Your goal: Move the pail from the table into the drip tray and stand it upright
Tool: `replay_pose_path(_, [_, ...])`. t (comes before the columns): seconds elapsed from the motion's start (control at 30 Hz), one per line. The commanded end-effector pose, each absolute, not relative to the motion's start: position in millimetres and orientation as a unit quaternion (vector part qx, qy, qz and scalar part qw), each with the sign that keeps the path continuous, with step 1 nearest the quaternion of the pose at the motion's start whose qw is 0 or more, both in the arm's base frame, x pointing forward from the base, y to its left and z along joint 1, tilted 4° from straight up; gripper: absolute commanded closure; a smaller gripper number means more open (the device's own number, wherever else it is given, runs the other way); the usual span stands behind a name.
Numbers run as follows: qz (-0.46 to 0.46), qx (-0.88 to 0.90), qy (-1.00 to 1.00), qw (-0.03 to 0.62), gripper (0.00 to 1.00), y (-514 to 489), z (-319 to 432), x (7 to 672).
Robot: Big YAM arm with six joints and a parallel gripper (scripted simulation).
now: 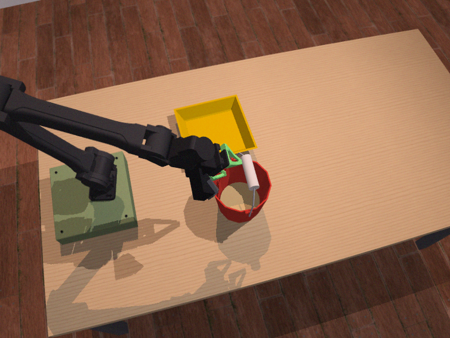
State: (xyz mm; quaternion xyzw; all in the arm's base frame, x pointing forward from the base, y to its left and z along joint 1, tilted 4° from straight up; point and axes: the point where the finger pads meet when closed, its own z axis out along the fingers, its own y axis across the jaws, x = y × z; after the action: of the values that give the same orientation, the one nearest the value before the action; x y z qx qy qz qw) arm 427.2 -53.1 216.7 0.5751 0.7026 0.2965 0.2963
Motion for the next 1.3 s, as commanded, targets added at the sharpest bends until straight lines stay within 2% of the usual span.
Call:
replay_pose_path(0.0, [0.302,0.571,0.700,0.304,0.30,-50.4,217.7,434.5])
replay_pose_path(0.3, [0.301,0.573,0.698,0.305,0.30,-51.6,201.7,451.9])
replay_pose_path(0.33, [0.306,0.565,0.696,0.319,0.30,-54.2,222.4,457.1])
replay_pose_path(1.27, [0.306,0.565,0.696,0.319,0.30,-55.0,223.2,456.1])
